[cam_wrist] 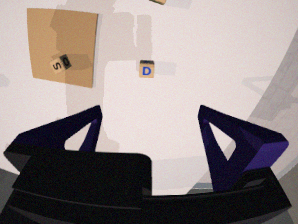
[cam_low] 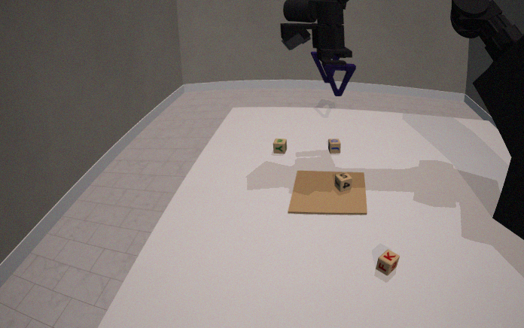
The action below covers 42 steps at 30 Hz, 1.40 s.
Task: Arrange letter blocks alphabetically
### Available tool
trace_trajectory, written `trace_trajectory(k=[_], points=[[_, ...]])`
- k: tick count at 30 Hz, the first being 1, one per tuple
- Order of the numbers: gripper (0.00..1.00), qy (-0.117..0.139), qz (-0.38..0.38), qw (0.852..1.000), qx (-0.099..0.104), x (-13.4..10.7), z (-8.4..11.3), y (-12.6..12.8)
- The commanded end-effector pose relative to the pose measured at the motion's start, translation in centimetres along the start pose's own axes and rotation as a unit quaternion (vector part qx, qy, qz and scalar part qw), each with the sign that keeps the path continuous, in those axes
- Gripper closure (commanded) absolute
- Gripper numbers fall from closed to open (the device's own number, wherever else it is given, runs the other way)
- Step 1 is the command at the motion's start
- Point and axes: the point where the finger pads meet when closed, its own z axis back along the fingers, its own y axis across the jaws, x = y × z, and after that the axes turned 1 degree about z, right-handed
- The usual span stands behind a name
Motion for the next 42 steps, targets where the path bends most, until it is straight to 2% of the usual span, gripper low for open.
trace_trajectory(k=[1,5,6,22,27,29,31,37,39,40,42], points=[[0.0,0.012,-0.039,0.999,-0.002,0.0,-0.4,-0.6],[0.0,0.011,-0.036,0.999,0.001,0.0,-0.3,-0.3],[0.0,0.004,-0.039,0.999,-0.002,0.4,-0.3,-0.4],[0.0,0.003,-0.048,0.999,-0.004,0.4,-0.4,-0.5],[0.0,0.002,-0.127,0.992,-0.004,0.5,-1.0,-0.8],[0.0,0.002,-0.187,0.982,-0.004,0.6,-1.4,-0.8],[0.0,0.001,-0.255,0.967,-0.004,0.6,-2.0,-0.9],[0.0,-0.003,-0.39,0.921,-0.003,0.7,-4.0,-1.0],[0.0,-0.003,-0.39,0.921,-0.003,0.7,-4.0,-1.0],[0.0,0.001,-0.444,0.896,0.002,0.9,-4.0,0.0],[0.0,0.0,-0.483,0.876,-0.001,0.5,-5.0,-0.9]])
